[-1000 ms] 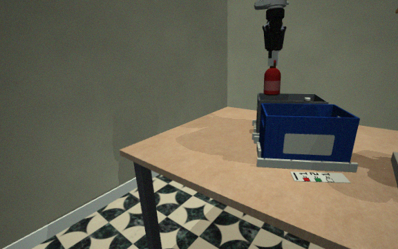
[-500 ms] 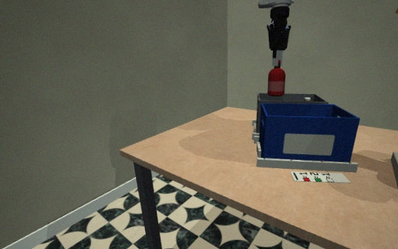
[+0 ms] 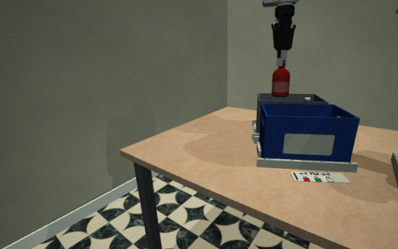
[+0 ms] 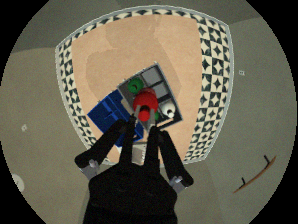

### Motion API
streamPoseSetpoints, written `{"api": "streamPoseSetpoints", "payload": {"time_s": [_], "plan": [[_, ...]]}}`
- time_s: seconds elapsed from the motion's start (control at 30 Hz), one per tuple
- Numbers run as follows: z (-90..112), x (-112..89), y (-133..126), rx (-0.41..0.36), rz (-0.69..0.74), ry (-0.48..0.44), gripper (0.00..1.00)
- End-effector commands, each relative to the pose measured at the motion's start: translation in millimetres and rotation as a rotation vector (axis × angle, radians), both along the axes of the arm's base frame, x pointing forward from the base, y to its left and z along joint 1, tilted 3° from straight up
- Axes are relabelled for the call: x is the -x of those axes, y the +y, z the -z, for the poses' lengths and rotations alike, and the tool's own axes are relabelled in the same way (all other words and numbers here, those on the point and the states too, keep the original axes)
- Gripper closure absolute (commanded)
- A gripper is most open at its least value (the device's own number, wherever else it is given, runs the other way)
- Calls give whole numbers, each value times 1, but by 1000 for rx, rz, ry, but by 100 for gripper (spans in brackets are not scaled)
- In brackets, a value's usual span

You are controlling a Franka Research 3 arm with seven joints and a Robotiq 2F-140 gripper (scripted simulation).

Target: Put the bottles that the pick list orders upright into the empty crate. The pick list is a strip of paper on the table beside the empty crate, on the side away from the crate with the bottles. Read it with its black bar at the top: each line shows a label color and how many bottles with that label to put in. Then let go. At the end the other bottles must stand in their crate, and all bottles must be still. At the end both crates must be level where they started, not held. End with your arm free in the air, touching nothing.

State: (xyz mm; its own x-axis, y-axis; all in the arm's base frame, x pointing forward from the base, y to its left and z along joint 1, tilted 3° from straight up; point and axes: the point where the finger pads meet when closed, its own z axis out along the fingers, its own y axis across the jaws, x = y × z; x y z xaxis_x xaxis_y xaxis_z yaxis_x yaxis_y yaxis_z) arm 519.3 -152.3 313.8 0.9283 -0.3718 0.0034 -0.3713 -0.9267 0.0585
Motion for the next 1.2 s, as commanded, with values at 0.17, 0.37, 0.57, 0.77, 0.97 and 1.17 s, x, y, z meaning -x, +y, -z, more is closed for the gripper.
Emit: {"api": "streamPoseSetpoints", "payload": {"time_s": [0.17,0.37,0.57,0.77,0.97,1.17], "plan": [[-6,10,10,3,4,-20,100],[-6,17,13,3,4,-20,100],[-6,28,19,3,4,-20,100],[-6,39,24,3,4,-20,100],[-5,46,28,3,4,-20,100],[-5,56,33,3,4,-20,100]]}}
